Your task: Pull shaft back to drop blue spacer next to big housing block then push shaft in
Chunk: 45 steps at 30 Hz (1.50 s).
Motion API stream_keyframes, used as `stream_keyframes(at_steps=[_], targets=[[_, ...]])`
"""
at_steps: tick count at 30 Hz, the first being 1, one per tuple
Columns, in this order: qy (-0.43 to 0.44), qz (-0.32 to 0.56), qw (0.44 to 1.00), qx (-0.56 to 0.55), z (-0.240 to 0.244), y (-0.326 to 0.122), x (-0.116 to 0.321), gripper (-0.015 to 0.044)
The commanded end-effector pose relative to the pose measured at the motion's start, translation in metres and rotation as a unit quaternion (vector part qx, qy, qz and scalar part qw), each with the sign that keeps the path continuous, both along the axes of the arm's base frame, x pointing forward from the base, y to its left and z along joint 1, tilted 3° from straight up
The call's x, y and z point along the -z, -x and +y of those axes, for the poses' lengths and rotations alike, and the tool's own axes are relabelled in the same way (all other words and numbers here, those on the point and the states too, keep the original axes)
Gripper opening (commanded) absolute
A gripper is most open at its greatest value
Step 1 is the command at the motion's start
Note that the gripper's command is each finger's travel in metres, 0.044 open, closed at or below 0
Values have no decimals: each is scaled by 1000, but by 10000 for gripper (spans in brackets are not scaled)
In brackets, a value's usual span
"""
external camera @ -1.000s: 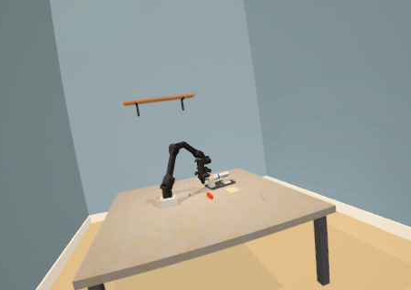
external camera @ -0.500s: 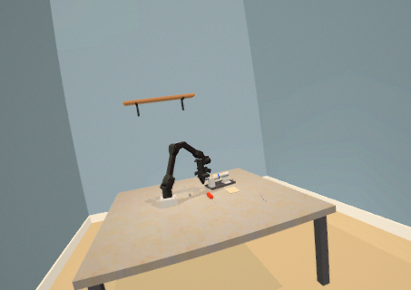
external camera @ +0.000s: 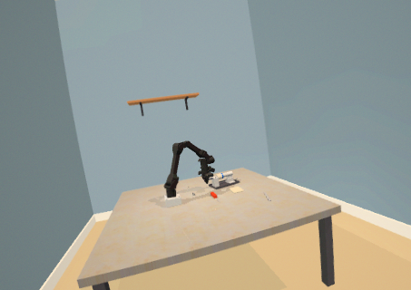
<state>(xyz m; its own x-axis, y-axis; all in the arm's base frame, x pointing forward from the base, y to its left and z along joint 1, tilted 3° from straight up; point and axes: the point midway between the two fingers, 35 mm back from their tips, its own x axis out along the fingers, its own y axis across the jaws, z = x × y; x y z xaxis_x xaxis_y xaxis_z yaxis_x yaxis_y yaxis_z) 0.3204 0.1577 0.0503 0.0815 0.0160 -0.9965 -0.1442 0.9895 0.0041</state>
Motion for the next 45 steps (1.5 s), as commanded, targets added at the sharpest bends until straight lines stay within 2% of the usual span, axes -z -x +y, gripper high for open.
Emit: stream_keyframes(at_steps=[1,45], targets=[[0,1,1000,1,0,1,0,0],[0,1,1000,1,-1,6,0,0]])
